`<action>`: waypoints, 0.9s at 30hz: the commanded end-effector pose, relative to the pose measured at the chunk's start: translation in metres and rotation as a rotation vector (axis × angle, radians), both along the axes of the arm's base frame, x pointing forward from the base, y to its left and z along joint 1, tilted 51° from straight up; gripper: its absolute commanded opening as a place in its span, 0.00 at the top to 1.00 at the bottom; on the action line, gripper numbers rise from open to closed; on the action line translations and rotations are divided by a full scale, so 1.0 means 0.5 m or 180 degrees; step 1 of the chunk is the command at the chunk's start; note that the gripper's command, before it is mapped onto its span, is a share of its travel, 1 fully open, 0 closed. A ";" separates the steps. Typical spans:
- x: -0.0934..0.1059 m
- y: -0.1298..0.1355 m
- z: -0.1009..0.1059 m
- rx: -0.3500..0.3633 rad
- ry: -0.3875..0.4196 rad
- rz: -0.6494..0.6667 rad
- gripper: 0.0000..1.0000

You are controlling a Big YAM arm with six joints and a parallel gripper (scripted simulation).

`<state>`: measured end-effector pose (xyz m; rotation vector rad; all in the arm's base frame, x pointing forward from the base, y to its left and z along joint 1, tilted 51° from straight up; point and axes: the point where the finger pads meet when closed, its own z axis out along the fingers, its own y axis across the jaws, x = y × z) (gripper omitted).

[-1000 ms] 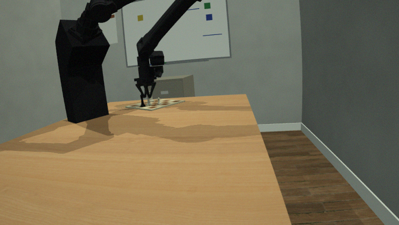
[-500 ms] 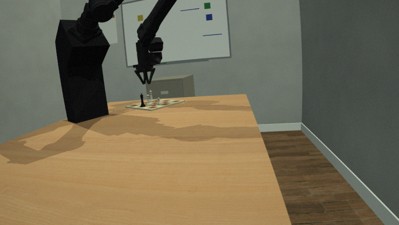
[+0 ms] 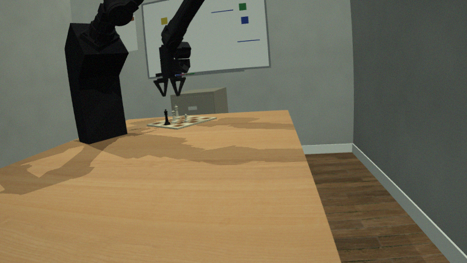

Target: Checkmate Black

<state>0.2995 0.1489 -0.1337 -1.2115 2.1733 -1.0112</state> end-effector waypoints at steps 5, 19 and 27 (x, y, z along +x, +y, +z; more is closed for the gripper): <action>-0.008 0.002 0.004 0.0027 -0.0013 0.0003 0.00; -0.019 0.009 0.015 0.0015 -0.0014 0.0034 0.00; -0.042 0.027 0.040 0.0027 -0.0025 0.0034 0.00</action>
